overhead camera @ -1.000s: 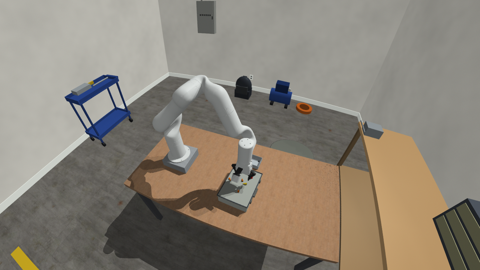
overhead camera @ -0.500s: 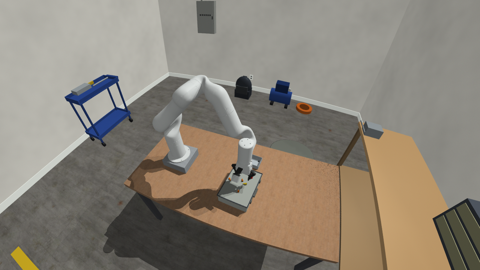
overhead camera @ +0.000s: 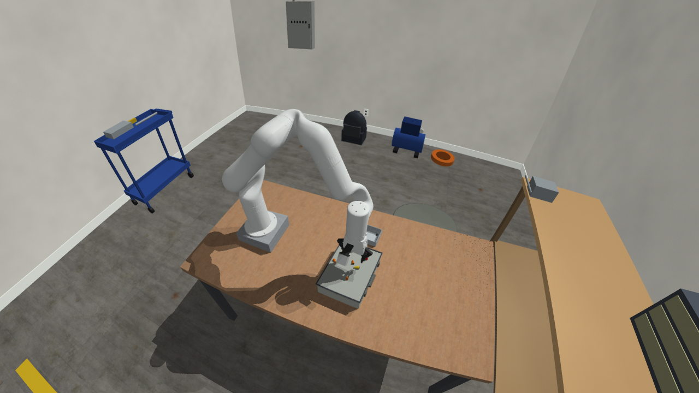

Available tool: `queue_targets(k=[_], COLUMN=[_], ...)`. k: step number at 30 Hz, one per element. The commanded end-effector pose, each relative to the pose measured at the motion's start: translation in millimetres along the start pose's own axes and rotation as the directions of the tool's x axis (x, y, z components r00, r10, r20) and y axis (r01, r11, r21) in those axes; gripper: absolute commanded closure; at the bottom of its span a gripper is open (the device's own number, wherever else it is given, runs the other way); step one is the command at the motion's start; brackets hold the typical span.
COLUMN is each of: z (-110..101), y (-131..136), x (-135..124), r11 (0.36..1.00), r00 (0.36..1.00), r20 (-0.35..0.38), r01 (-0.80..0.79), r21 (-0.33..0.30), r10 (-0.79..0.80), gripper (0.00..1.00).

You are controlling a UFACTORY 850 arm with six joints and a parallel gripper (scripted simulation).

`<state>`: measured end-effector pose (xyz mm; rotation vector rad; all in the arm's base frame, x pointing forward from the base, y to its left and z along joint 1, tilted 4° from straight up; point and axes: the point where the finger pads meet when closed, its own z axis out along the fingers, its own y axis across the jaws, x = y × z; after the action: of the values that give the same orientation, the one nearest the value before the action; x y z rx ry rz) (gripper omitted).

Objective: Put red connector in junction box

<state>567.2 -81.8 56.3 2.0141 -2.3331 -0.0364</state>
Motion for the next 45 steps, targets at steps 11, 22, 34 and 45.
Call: queue_targets(k=[11,22,34,45], z=[-3.0,-9.7,-14.0,-14.0], y=[-6.9,-24.7,-34.5,-34.5], x=[-8.7,-37.8,-56.5,-56.5], r11=[1.000,0.998,0.995,0.995], r00=[1.000,0.998,0.995,0.995], r20=[0.000,0.000,0.000,0.000], r01=[0.016,0.066,0.097,0.097], r21=[0.002,0.002,0.002,0.002], r10=[-0.016,-0.066,-0.097,-0.097], gripper=[0.00,0.00,0.00,0.00])
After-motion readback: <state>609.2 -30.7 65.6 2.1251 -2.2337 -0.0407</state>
